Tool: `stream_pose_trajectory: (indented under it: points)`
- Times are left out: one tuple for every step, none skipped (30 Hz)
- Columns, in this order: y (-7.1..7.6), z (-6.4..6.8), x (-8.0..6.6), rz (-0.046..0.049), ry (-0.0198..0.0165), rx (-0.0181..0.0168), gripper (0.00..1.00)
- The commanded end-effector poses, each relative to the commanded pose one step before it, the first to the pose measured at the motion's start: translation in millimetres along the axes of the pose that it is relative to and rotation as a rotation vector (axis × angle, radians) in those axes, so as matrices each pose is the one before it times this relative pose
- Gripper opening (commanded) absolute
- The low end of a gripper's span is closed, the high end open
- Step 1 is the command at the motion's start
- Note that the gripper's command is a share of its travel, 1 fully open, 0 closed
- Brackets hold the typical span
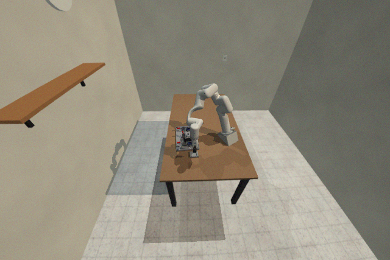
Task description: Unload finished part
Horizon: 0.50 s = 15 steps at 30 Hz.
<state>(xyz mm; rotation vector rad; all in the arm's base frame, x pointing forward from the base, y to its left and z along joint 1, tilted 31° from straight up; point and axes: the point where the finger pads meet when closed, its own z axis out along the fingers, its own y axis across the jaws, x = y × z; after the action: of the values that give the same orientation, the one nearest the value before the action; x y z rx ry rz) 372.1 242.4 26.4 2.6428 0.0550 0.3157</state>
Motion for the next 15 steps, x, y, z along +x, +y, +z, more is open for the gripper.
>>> stream_pose_trajectory:
  points:
    - [-0.48,-7.91,0.88,0.00074,0.00207,0.00198,0.95]
    - [0.00,-1.53,0.00,0.00000,0.00000,0.00000,0.95]
    - [0.00,-1.25,0.00,0.00000,0.00001,-0.00001,0.95]
    - [0.00,0.00,0.00,0.00000,0.00000,0.00000,0.95]
    - [0.00,0.00,0.00,0.00000,0.00000,0.00000,0.95]
    - [0.00,-0.99,0.00,0.00000,0.00000,0.00000,0.95]
    - [0.00,-0.75,0.00,0.00000,0.00000,0.00000,0.95]
    - [0.00,-0.53,0.00,0.00000,0.00000,0.00000,0.95]
    - [0.00,-0.33,0.00,0.00000,0.00000,0.00000,0.95]
    - [0.00,-0.18,0.00,0.00000,0.00000,0.00000,0.95]
    - [0.00,-0.07,0.00,0.00000,0.00000,0.00000,0.95]
    - [0.00,-0.01,0.00,0.00000,0.00000,0.00000,0.95]
    - [0.00,0.00,0.00,0.00000,0.00000,0.00000,0.95]
    - [0.00,-0.01,0.00,0.00000,0.00001,0.00001,0.95]
    - [0.00,-0.01,0.00,0.00000,0.00001,0.00001,0.95]
